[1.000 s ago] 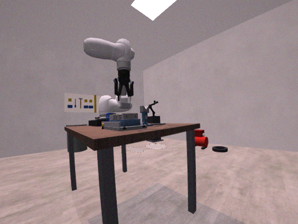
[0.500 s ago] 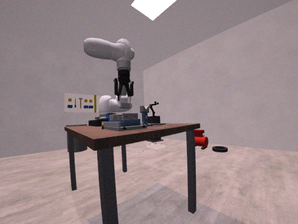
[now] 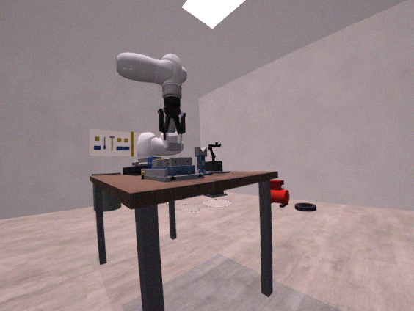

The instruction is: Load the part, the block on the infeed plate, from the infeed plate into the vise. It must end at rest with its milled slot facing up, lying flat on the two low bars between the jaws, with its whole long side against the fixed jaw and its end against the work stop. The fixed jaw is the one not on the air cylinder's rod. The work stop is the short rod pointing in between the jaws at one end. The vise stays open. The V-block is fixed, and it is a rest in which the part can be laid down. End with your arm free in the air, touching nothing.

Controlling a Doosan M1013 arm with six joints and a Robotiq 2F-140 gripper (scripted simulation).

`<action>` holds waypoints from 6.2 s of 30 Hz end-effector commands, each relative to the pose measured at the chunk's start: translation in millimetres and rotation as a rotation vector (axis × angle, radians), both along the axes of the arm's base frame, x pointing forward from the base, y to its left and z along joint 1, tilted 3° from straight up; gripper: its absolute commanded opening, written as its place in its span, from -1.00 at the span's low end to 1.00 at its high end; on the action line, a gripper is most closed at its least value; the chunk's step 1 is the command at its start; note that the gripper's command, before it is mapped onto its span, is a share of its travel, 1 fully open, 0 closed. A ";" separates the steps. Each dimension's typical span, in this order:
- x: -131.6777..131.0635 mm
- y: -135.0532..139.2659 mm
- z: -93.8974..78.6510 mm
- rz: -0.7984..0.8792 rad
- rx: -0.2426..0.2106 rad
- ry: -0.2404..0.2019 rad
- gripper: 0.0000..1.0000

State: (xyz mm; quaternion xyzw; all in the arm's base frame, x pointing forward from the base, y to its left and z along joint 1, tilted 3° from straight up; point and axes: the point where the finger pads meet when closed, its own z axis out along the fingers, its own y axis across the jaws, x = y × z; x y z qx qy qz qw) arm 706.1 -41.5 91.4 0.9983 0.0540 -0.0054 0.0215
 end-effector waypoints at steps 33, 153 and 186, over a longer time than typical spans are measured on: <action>-2.7 -3.3 -7.0 0.004 0.000 0.005 -1.00; -5.0 -4.3 -15.1 0.006 0.000 0.005 -1.00; -5.2 -5.2 -33.1 0.006 0.000 0.005 -1.00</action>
